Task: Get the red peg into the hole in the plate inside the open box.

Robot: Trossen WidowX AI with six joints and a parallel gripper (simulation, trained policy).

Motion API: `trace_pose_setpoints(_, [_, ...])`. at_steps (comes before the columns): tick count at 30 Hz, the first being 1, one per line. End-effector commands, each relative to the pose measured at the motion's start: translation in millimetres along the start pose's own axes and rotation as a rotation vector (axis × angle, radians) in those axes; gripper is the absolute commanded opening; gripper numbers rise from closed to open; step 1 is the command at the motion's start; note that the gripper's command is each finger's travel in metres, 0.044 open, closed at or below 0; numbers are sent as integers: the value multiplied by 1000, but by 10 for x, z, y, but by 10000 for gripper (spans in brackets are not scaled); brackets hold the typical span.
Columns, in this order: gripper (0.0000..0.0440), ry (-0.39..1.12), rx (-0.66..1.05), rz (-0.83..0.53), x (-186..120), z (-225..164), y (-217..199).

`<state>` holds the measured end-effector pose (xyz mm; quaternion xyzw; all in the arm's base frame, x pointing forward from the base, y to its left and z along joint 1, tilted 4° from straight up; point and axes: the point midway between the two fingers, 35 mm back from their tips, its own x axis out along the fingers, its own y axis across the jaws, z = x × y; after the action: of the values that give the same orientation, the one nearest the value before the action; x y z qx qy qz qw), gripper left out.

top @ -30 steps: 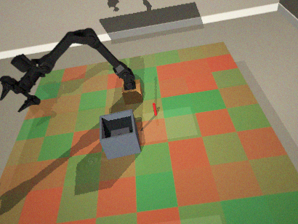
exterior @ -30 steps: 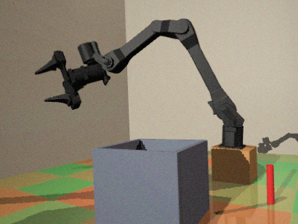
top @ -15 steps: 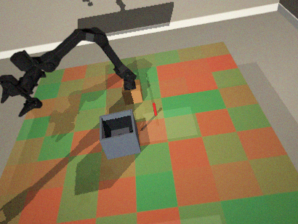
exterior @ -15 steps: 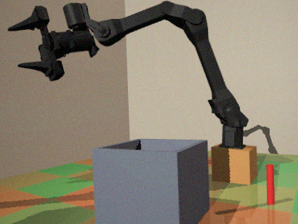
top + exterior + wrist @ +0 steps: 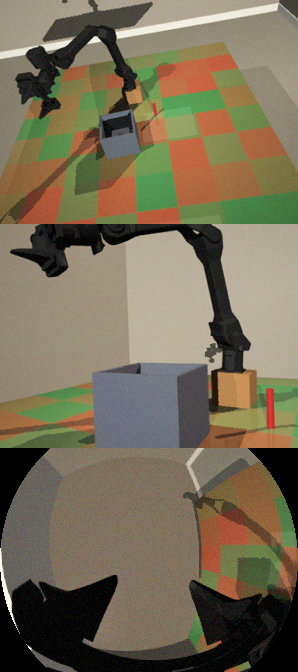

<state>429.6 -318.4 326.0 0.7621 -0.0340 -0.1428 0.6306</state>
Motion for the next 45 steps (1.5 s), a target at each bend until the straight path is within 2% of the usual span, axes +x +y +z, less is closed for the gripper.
trace_pose_setpoints(1, [440,27,16,-13,32,-269,4])
trace_pose_setpoints(11, [440,140,82,-98,7,-1283,-115])
trace_pose_setpoints(21, [440,242,145,-234,-246,-2170,-397])
trace_pose_setpoints(34, [435,351,193,-497,-837,-3064,-992])
trace_pose_setpoints(45, [426,404,193,-746,-1484,-3563,-1549])
